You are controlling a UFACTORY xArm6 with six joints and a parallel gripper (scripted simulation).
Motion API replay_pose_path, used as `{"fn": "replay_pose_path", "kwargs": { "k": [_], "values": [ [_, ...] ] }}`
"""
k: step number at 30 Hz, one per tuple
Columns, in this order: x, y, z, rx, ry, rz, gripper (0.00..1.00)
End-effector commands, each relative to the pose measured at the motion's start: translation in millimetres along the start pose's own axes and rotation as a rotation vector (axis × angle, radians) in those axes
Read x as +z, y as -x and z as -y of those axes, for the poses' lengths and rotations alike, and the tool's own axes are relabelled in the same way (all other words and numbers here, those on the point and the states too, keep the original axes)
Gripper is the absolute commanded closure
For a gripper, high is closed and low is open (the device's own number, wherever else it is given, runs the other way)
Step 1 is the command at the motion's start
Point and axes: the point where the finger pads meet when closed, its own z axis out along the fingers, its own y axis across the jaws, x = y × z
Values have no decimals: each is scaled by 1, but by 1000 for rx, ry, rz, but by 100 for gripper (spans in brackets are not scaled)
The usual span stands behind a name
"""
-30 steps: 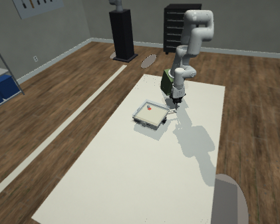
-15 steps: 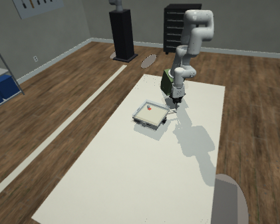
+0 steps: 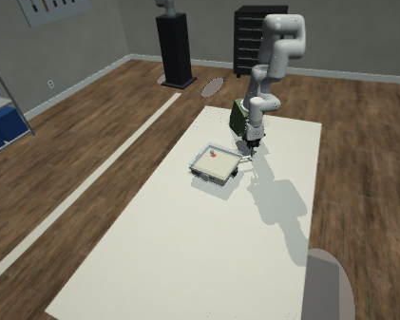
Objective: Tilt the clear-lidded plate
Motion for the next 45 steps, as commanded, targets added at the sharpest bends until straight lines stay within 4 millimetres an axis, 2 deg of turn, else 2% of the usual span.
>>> {"fn": "replay_pose_path", "kwargs": {
  "k": [1, 30, 45],
  "values": [
    [-1, 5, 1, -1, -3, 9, 100],
    [-2, -3, 1, -1, -2, 9, 100],
    [-3, 4, 1, -1, -2, 9, 100]
  ]
}}
